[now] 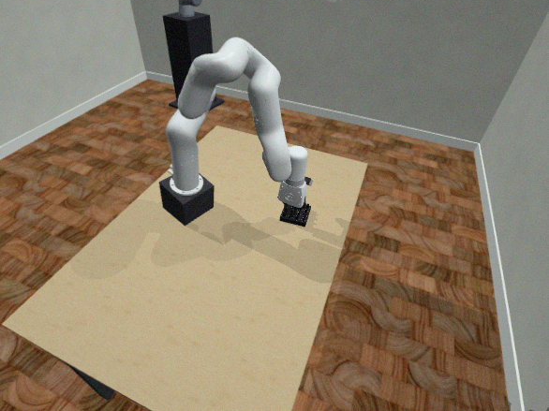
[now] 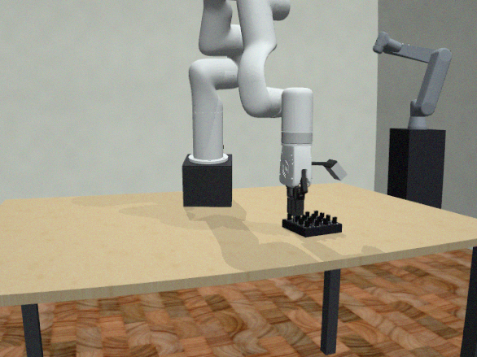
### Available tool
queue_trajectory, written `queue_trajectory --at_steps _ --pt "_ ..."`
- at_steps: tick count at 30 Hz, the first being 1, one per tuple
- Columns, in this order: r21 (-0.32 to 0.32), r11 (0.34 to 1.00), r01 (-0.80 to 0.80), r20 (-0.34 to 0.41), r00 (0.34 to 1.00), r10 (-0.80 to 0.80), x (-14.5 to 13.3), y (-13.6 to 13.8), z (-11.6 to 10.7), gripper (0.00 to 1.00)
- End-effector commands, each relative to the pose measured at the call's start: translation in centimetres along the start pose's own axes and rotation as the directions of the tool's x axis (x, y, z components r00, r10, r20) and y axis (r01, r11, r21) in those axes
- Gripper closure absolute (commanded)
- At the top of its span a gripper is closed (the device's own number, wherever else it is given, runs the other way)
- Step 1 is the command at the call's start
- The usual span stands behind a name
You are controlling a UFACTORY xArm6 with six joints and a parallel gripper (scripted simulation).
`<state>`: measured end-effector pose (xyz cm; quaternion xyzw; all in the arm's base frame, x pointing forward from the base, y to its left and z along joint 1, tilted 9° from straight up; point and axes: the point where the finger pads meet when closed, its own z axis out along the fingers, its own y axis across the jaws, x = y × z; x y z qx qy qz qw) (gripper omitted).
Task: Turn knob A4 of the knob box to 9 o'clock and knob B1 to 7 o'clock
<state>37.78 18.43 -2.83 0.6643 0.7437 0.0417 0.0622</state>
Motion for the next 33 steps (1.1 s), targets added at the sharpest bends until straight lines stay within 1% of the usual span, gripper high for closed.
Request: queue_trajectory --at_steps 1,23,33 --pt "-0.003 1.0 0.0 -0.001 1.0 0.0 0.05 0.13 -0.09 0.81" --pt "-0.003 1.0 0.0 -0.001 1.0 0.0 0.05 0.13 -0.07 0.81" --pt "-0.003 1.0 0.0 -0.001 1.0 0.0 0.05 0.13 0.43 0.81"
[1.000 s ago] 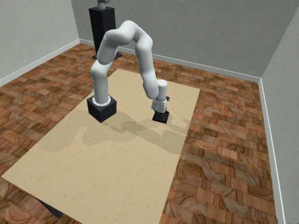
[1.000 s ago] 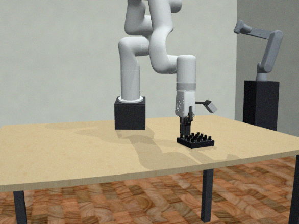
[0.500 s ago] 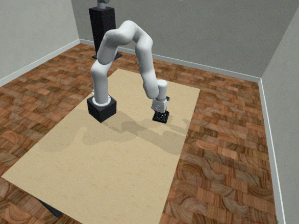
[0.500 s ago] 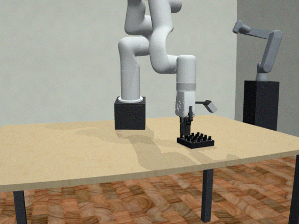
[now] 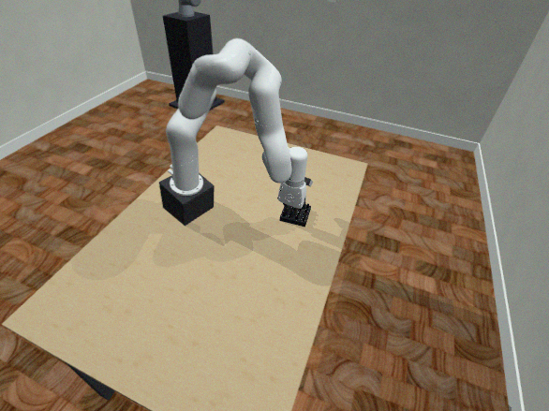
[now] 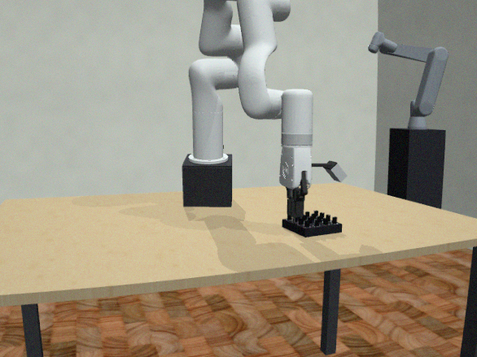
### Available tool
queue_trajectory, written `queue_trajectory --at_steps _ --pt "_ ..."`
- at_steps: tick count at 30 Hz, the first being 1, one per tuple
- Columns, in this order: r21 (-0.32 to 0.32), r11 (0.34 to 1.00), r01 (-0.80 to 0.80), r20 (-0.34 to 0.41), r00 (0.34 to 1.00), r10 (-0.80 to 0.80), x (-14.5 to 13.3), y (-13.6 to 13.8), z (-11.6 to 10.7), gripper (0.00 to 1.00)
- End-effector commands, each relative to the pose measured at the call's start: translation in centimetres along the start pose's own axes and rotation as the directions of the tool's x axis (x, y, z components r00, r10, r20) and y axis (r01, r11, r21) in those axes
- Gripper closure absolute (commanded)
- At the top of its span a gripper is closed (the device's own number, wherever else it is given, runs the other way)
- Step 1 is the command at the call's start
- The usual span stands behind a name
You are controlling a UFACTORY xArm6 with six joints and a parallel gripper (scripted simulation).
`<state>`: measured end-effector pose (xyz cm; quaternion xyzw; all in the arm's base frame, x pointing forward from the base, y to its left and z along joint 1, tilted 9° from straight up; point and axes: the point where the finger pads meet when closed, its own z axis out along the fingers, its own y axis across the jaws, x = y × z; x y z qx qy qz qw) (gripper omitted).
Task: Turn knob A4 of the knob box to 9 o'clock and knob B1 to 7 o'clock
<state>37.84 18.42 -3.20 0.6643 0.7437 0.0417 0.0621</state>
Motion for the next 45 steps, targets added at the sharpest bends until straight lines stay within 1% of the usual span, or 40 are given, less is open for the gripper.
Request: queue_trajectory --at_steps 1,15,45 --pt "-0.003 1.0 0.0 -0.001 1.0 0.0 0.05 0.13 0.13 0.81" --pt "-0.003 1.0 0.0 -0.001 1.0 0.0 0.05 0.13 0.72 0.81" --pt "-0.003 1.0 0.0 -0.001 1.0 0.0 0.05 0.13 0.74 0.81"
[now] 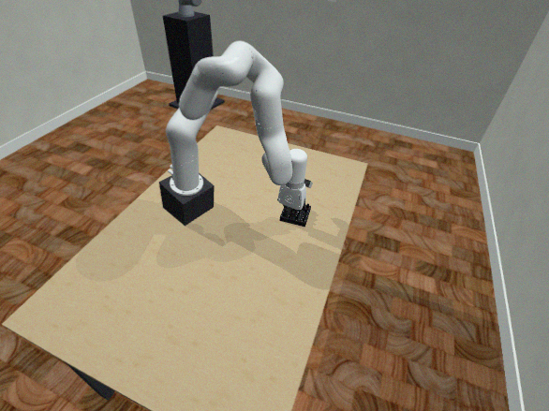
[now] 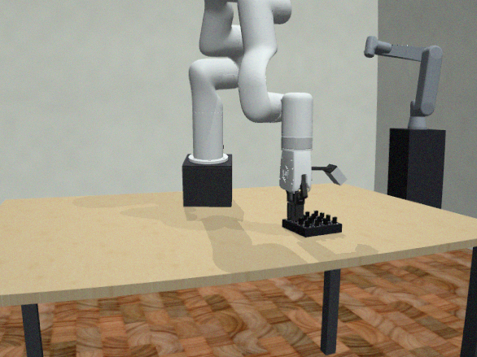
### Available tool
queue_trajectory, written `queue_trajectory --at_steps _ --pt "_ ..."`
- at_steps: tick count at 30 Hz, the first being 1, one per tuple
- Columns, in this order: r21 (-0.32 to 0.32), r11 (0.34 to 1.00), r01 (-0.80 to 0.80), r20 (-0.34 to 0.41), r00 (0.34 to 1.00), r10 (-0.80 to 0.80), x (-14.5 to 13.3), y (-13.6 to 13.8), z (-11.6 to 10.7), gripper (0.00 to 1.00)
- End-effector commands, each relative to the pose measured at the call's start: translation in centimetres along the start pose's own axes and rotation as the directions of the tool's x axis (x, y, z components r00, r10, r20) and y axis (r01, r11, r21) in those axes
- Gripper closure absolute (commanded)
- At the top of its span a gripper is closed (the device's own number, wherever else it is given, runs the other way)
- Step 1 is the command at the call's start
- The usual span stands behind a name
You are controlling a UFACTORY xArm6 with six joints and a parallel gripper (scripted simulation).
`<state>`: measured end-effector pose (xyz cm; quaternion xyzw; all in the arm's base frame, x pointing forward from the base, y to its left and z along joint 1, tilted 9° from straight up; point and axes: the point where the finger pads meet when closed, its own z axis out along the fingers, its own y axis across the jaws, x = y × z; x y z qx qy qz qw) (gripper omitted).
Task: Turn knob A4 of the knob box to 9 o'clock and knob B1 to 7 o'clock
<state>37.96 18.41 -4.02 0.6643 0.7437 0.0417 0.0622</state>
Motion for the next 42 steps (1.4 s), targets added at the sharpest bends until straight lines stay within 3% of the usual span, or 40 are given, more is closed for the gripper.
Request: queue_trajectory --at_steps 1,8,9,42 --pt "-0.003 1.0 0.0 -0.001 1.0 0.0 0.05 0.13 -0.09 0.81" --pt "-0.003 1.0 0.0 -0.001 1.0 0.0 0.05 0.13 -0.09 0.81" --pt "-0.003 1.0 0.0 -0.001 1.0 0.0 0.05 0.13 -0.09 0.92" --pt "-0.003 1.0 0.005 -0.001 1.0 -0.005 0.05 0.13 -0.09 0.92"
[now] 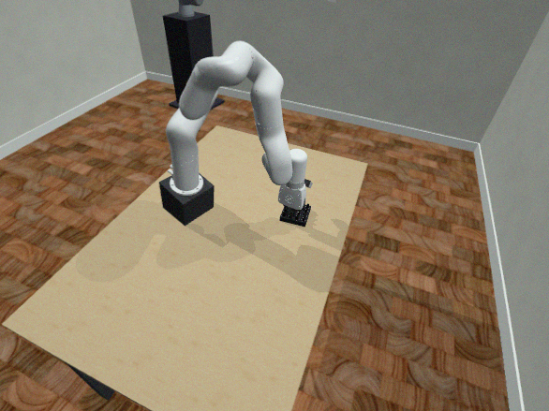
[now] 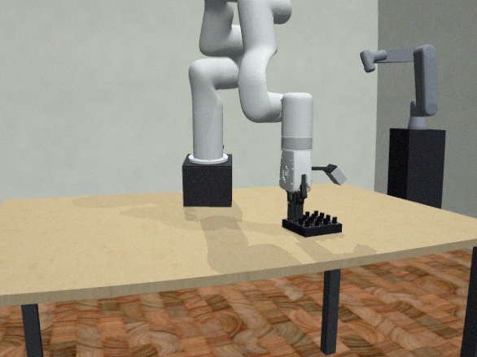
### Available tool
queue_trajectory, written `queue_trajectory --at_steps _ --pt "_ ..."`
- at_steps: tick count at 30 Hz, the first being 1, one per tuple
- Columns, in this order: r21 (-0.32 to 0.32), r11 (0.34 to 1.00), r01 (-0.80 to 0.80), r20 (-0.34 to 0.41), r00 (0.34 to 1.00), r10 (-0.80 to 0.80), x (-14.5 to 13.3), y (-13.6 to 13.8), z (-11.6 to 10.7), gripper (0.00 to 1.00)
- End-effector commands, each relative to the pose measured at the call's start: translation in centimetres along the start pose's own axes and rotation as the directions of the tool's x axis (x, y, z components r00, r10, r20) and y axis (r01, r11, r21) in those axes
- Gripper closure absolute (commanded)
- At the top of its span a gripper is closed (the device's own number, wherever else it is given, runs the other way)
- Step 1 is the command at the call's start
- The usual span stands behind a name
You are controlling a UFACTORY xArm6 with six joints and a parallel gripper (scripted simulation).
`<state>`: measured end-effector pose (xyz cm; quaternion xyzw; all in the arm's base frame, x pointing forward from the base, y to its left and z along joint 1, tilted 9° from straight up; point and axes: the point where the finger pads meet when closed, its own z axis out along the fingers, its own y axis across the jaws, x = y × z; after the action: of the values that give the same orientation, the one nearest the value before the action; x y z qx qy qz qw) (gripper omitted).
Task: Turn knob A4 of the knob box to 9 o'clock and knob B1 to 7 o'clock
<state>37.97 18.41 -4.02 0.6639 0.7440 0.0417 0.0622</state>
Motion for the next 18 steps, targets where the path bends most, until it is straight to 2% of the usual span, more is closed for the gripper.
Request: queue_trajectory --at_steps 1,7,18 --pt "-0.003 1.0 0.01 -0.001 1.0 -0.01 0.05 0.13 -0.09 0.92" --pt "-0.003 0.998 0.063 -0.001 0.998 -0.063 0.05 0.13 -0.09 0.92" --pt "-0.003 0.948 0.317 0.0 0.948 -0.317 0.05 0.13 -0.09 0.92"
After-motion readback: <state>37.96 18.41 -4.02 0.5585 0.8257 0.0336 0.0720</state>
